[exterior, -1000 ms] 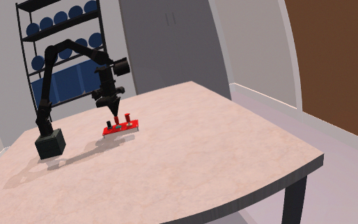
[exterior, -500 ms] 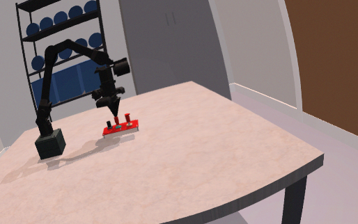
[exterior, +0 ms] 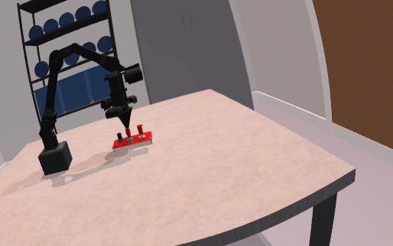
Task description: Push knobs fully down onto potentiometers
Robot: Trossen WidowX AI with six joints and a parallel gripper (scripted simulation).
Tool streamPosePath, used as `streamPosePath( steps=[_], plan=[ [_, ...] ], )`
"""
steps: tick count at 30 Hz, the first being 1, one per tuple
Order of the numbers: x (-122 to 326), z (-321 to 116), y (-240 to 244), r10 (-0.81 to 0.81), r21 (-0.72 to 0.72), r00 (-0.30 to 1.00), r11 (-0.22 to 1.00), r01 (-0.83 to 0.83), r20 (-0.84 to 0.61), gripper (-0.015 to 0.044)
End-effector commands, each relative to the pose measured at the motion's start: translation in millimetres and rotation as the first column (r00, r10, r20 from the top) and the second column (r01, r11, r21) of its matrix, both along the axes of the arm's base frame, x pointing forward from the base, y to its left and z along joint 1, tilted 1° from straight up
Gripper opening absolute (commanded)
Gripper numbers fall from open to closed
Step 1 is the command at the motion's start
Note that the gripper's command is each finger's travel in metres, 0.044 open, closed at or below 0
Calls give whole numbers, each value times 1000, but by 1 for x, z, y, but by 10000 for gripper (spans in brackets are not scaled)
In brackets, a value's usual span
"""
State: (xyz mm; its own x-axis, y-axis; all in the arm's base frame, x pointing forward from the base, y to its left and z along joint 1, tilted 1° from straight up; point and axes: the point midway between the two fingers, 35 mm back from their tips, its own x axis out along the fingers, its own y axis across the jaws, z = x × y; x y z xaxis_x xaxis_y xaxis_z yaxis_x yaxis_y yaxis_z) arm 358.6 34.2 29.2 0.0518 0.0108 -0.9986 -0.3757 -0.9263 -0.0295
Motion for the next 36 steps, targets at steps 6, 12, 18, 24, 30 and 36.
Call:
streamPosePath(
  steps=[6,12,18,24,30,36],
  plan=[
    [0,-7,-1,3,-5,1000,1000,-3,-10,0],
    [0,-7,-1,3,-5,1000,1000,-3,-10,0],
    [0,-7,-1,3,-5,1000,1000,-3,-10,0],
    [0,0,-1,3,-5,1000,1000,-3,-10,0],
    [-1,9,-1,3,-5,1000,1000,-3,-10,0],
    [-1,16,-1,3,-5,1000,1000,-3,-10,0]
  ],
)
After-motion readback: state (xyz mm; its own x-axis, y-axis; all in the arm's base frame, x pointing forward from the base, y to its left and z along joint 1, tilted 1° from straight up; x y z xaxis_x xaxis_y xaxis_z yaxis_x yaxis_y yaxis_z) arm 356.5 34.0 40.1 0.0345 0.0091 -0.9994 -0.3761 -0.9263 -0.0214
